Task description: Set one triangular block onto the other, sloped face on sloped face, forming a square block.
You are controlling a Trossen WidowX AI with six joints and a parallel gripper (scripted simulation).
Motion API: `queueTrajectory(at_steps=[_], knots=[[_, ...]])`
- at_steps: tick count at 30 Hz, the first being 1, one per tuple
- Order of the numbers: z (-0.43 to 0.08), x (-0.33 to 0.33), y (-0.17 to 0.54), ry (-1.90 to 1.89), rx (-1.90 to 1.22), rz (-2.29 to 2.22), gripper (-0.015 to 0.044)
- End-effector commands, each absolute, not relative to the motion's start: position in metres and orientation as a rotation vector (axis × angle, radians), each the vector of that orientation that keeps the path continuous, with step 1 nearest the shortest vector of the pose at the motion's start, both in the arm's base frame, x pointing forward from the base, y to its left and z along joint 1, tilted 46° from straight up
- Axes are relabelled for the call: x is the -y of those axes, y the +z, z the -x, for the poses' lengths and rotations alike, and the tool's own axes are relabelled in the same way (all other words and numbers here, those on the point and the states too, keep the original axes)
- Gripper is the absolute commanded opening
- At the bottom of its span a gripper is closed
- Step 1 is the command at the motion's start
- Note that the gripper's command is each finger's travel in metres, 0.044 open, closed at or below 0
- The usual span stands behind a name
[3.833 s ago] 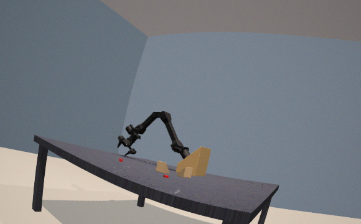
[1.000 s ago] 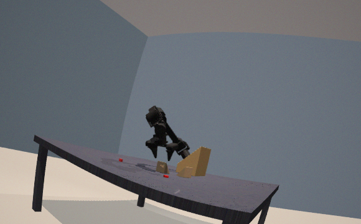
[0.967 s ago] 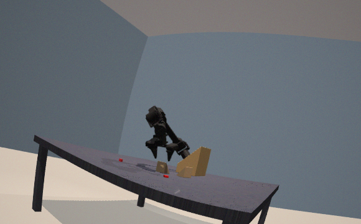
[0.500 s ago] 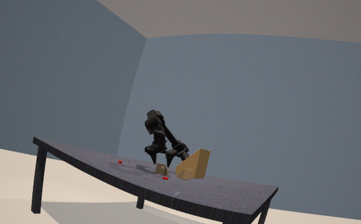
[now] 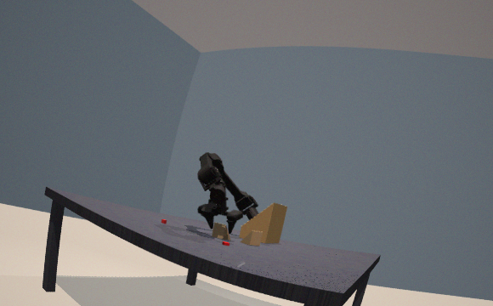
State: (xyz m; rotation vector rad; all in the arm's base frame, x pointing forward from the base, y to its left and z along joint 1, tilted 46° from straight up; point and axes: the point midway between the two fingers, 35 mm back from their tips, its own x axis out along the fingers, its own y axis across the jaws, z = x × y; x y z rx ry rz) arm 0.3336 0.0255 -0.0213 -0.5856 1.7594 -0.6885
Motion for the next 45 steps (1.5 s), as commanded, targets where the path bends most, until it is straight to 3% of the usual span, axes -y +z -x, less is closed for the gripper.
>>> queueTrajectory(at_steps=[1, 14, 21, 29, 37, 45], knots=[[-0.331, -0.02, -0.026, -0.688, -1.766, 0.601, 0.044], [-0.323, -0.006, -0.037, -0.691, -1.787, 0.621, 0.044], [-0.323, -0.006, -0.037, -0.691, -1.787, 0.621, 0.0256], [-0.323, -0.006, -0.037, -0.691, -1.787, 0.621, 0.0203], [-0.322, -0.009, -0.035, -0.693, -1.79, 0.616, 0.0], [-0.317, -0.011, -0.032, -0.645, -1.692, 0.644, 0.0]])
